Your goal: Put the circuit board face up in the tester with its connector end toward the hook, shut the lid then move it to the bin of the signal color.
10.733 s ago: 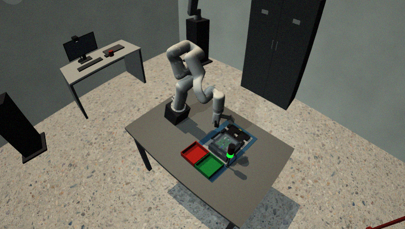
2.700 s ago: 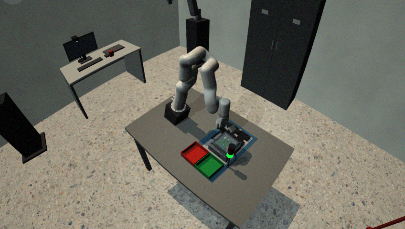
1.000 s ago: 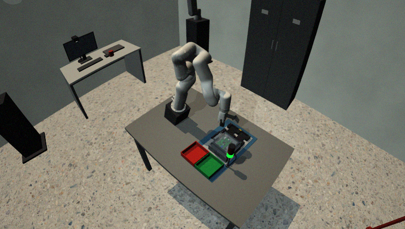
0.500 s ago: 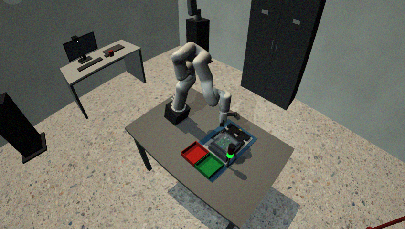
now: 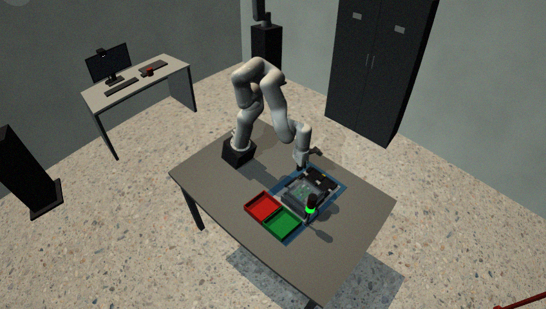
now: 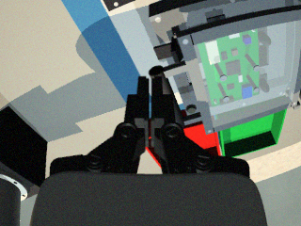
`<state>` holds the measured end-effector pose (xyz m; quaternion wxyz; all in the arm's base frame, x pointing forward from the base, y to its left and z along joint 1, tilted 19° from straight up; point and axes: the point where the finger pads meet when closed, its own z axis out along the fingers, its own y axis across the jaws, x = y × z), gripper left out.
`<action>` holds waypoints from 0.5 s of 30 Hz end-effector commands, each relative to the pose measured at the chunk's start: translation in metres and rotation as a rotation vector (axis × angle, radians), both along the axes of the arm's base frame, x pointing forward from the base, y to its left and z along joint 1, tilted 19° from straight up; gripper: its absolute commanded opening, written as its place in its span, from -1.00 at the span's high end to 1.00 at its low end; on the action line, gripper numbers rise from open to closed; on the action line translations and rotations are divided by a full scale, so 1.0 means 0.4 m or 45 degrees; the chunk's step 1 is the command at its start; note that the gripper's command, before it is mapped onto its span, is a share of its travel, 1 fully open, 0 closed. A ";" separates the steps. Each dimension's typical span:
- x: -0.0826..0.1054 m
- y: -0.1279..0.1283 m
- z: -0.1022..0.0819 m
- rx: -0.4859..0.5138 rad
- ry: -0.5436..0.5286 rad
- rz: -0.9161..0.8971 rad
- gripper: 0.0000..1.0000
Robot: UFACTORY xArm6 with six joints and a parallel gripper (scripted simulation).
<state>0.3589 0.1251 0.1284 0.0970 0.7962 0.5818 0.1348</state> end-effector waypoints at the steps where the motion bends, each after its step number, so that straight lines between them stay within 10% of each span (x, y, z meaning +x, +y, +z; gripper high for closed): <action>1: 0.002 0.001 0.003 -0.044 0.010 0.201 1.00; 15: 0.002 0.001 0.003 -0.122 0.007 0.429 1.00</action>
